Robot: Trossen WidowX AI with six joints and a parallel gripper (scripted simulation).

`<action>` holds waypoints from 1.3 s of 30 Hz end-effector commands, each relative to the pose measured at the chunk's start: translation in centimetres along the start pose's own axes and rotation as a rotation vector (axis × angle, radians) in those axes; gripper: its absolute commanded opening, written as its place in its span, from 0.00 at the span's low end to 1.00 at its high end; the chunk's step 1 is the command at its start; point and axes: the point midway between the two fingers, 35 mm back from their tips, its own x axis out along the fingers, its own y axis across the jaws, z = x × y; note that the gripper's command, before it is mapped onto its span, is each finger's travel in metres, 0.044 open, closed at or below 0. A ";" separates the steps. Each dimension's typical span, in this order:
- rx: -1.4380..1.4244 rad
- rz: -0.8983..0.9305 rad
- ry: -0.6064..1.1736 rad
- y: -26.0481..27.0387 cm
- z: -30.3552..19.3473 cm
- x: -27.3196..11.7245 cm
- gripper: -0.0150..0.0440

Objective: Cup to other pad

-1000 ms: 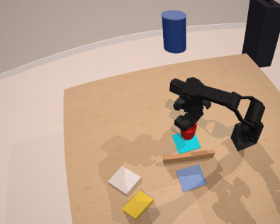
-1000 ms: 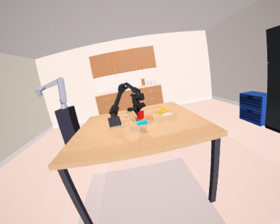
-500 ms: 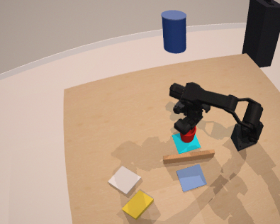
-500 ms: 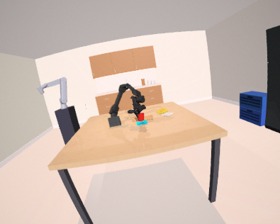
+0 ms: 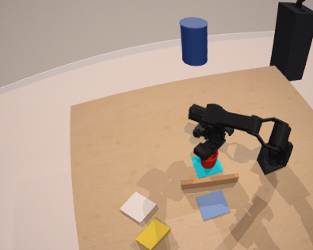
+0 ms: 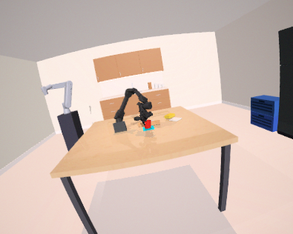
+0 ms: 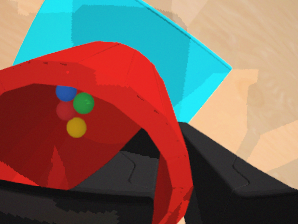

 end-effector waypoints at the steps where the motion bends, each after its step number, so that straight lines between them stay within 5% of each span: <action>1: 0.000 0.001 -0.001 0.0 0.0 0.0 0.25; 10: 0.000 0.001 -0.001 0.0 0.0 0.0 0.25; 15: 0.000 0.001 -0.001 0.0 0.0 0.0 0.47; 39: 0.003 0.001 -0.001 0.1 0.2 -2.5 0.47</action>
